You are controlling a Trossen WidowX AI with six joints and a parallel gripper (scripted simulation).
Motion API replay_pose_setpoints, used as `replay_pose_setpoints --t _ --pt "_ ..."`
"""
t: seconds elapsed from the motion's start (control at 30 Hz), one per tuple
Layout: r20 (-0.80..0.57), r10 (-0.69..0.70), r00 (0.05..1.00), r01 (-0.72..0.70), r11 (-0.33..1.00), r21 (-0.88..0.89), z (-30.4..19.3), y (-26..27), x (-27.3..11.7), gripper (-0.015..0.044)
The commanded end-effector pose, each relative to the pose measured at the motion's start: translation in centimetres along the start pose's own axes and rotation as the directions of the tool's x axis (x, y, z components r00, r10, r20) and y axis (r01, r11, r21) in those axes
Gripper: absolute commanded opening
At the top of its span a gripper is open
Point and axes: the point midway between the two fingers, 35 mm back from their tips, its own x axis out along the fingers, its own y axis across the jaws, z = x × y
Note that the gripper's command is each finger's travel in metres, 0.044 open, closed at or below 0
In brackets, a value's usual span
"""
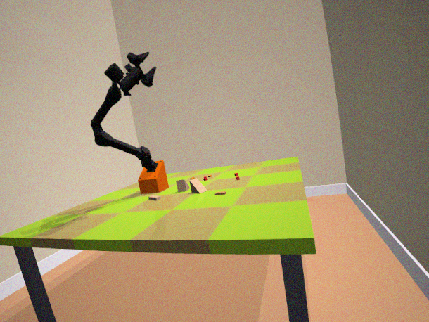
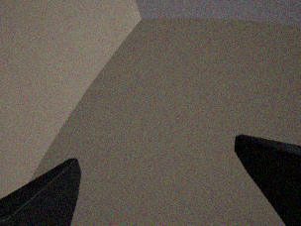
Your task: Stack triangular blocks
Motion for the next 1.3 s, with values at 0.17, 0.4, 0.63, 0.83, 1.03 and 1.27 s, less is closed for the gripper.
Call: replay_pose_setpoints --t 0.17,0.4,0.63,0.83,1.03,1.27 --pt "-0.450 0.190 0.872 0.025 0.902 0.431 -14.2 6.6 2.5 0.0440" --pt "-0.702 0.337 0.627 0.247 0.769 0.589 -23.6 11.8 0.2 0.0440" --pt "-0.840 0.466 0.279 0.528 0.656 0.539 -31.5 17.2 -5.0 0.0440" --pt "-0.839 0.538 -0.077 0.735 0.599 0.316 -36.6 21.9 -11.5 0.0440" --pt "-0.722 0.543 -0.430 0.797 0.604 -0.021 -39.5 25.9 -19.1 0.0440" --pt "-0.618 0.509 -0.599 0.750 0.627 -0.211 -40.1 27.7 -23.3 0.0440"
